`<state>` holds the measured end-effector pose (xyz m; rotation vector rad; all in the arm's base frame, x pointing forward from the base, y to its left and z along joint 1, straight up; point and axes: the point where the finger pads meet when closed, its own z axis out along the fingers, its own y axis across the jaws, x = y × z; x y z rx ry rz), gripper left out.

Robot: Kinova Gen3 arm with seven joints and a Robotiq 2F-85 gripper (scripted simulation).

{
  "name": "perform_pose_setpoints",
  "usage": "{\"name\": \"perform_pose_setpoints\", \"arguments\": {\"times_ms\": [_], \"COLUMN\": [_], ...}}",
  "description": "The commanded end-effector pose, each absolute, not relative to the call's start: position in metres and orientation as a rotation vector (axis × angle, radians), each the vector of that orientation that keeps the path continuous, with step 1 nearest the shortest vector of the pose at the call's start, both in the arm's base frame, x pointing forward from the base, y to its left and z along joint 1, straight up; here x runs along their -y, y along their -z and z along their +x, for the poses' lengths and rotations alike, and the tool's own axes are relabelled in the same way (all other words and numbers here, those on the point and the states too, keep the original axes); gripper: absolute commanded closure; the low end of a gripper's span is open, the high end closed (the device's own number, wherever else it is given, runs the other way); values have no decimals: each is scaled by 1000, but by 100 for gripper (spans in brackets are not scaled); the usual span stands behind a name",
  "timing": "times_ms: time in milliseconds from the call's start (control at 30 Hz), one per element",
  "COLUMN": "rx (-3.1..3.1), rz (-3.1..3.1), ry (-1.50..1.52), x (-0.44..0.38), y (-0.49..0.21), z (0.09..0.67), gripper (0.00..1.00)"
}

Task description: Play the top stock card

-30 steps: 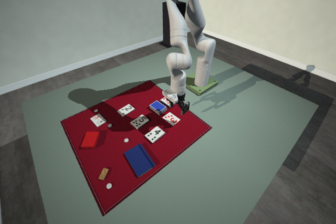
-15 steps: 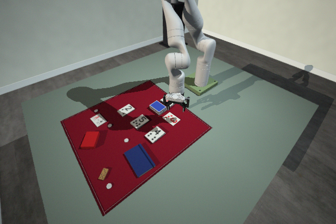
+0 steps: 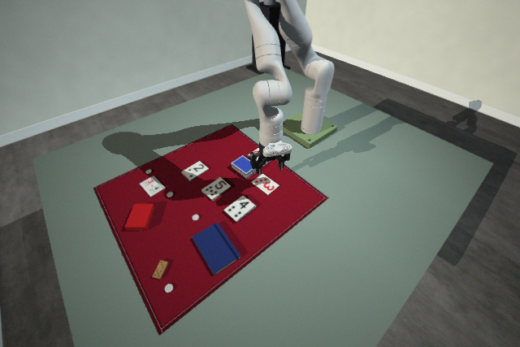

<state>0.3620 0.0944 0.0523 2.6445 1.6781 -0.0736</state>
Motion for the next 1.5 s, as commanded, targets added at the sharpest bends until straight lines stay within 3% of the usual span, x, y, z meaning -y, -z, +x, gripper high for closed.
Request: {"name": "perform_pose_setpoints", "arguments": {"times_ms": [0, 667, 1467], "rx": [-1744, -2181, -2261], "rz": [2609, 2253, 2168], "ry": [67, 10, -3], "x": [-90, -88, -88], "y": [-52, -56, -57], "z": [364, 374, 376], "gripper": [15, 15, 15]}}
